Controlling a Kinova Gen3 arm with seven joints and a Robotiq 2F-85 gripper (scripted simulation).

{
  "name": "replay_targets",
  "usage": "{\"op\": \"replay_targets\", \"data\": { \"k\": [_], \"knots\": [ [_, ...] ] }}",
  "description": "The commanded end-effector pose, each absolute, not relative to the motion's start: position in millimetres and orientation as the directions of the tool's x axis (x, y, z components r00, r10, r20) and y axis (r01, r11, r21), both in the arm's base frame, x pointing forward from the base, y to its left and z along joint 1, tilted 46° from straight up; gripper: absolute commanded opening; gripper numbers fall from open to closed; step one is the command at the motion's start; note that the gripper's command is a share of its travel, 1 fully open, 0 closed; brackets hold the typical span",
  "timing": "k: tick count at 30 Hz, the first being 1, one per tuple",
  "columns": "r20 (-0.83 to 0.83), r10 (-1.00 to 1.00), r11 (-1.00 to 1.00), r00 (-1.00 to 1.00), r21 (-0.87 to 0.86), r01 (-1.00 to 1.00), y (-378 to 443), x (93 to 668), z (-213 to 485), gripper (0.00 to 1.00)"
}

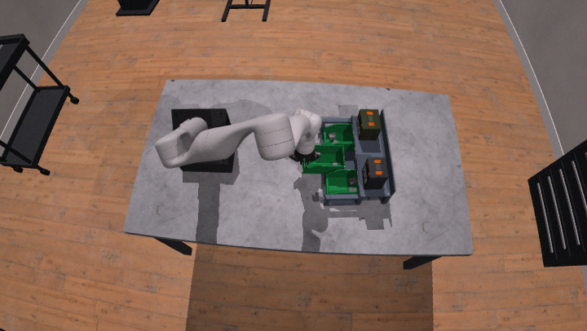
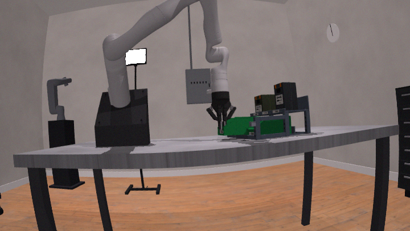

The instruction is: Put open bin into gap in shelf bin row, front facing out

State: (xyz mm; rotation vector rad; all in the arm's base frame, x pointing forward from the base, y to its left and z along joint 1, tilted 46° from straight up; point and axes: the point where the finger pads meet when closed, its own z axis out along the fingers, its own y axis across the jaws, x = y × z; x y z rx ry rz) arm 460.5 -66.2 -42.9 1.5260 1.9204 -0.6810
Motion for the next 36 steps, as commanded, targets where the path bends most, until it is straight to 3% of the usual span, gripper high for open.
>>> {"op": "replay_targets", "data": {
  "k": [1, 36],
  "knots": [
    [-0.716, 0.677, 0.216, -0.171, -0.029, 0.976, -63, 467, -42, 0.1],
    [-0.715, 0.677, 0.216, -0.171, -0.029, 0.976, -59, 487, -43, 0.1]
  ]
}}
